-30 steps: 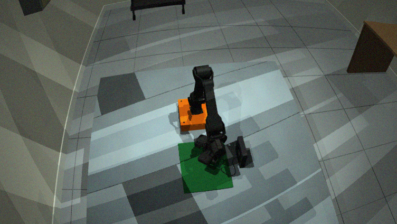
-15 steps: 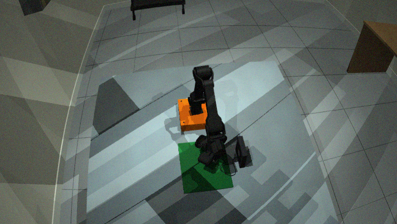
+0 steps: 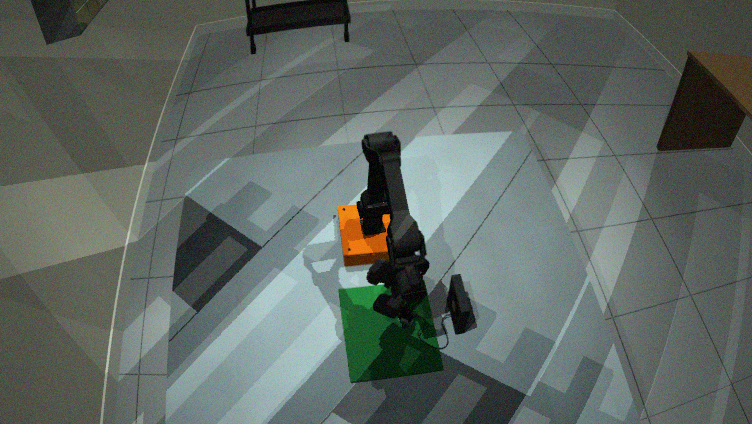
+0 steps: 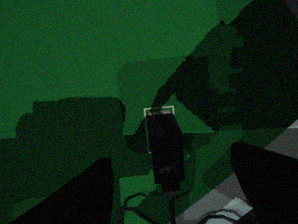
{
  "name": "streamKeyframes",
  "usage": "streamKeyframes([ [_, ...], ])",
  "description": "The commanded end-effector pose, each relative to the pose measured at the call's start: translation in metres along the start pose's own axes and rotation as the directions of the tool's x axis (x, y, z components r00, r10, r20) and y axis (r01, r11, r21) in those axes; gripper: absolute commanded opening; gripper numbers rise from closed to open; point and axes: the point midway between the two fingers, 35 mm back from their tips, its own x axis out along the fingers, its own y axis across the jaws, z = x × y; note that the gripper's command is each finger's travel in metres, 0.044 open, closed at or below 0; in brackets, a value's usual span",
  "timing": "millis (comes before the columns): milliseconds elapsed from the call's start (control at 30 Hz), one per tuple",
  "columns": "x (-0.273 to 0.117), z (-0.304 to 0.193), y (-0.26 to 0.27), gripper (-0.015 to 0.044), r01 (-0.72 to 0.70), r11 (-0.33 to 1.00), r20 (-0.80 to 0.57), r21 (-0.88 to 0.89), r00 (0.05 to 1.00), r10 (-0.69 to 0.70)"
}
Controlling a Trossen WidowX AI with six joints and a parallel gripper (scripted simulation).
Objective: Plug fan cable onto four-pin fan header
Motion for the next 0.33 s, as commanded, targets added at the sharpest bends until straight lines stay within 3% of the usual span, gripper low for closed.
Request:
streamKeyframes([
  [0,-0.003,0.054,-0.001,0.0260,0.002,1.000,0.013,0.014,1.000,-0.002],
  [133,-0.001,0.109,-0.014,0.0260,0.003,1.000,0.018,0.014,1.000,-0.004],
  [300,-0.001,0.111,-0.015,0.0260,0.004,1.000,0.018,0.014,1.000,-0.004],
])
